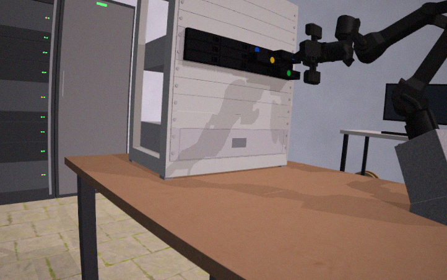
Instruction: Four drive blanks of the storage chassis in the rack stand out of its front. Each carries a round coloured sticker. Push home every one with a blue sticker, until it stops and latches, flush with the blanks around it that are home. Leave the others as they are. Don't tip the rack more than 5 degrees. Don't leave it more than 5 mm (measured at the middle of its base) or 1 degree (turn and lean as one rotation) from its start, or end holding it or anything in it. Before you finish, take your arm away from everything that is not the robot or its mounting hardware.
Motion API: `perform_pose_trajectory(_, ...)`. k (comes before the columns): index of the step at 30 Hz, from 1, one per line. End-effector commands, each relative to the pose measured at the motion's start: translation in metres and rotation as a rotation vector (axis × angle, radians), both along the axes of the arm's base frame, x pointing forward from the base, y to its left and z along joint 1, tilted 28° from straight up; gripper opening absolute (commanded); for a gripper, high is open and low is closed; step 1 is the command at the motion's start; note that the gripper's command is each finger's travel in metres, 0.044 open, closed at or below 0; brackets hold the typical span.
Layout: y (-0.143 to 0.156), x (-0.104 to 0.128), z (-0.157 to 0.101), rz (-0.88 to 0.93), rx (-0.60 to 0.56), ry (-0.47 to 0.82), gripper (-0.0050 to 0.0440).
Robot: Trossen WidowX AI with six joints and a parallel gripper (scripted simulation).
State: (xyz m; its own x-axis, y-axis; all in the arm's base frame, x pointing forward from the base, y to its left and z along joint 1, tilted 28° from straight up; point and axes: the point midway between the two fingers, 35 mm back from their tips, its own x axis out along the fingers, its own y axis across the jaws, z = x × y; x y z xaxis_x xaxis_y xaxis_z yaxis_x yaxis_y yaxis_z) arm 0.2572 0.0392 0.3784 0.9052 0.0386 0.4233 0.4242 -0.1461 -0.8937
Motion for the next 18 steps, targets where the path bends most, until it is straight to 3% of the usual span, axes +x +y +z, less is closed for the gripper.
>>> perform_pose_trajectory(1, -0.0008, -0.0019, 0.0105, 0.003, 0.006, -0.025, 0.0000)
perform_pose_trajectory(18, 0.0004, 0.0062, 0.0165, 0.003, 0.006, -0.025, 0.0000)
